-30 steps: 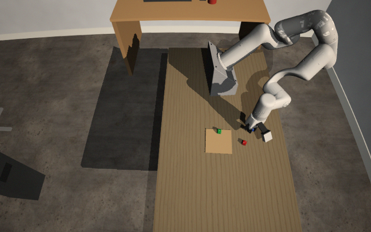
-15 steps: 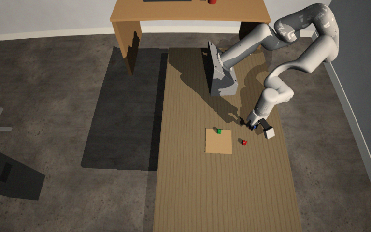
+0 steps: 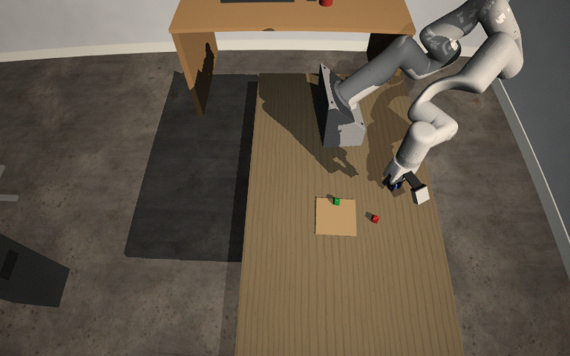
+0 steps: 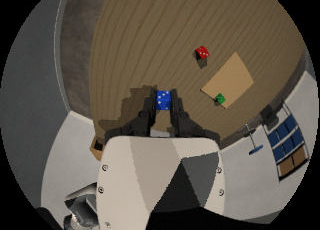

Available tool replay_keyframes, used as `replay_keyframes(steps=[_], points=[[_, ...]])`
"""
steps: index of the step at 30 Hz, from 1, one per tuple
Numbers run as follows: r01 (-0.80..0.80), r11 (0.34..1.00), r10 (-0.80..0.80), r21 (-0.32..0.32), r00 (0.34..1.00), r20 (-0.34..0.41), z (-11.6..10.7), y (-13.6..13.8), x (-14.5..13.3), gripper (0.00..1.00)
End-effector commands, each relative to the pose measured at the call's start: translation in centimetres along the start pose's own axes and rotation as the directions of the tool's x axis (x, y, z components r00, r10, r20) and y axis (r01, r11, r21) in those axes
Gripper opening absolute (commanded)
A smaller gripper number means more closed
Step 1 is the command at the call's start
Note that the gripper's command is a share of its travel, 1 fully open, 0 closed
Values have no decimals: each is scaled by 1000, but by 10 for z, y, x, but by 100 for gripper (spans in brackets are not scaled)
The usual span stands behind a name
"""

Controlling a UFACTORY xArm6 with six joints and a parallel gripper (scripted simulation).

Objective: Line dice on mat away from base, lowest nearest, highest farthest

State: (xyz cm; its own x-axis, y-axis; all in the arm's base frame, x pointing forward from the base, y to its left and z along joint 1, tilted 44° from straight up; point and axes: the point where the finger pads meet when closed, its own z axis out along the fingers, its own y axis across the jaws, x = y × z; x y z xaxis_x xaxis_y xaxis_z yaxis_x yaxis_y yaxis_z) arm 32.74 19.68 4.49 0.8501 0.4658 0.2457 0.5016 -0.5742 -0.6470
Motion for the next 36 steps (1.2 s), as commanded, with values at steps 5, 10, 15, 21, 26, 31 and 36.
replay_keyframes(steps=[5,10,15,21,26,31,36], points=[[-45,999,45,-3,999,-1,-4,16,4,15],[-225,974,225,-9,974,-1,-8,80,6,15],[-307,952,307,-9,952,-1,-9,111,3,15],[-436,900,436,-5,900,-2,-9,162,-9,15],[-506,863,506,-1,863,-2,-8,191,-20,15],[-519,855,519,0,855,-2,-7,196,-22,15],[-519,855,519,0,855,-2,-7,196,-22,15]])
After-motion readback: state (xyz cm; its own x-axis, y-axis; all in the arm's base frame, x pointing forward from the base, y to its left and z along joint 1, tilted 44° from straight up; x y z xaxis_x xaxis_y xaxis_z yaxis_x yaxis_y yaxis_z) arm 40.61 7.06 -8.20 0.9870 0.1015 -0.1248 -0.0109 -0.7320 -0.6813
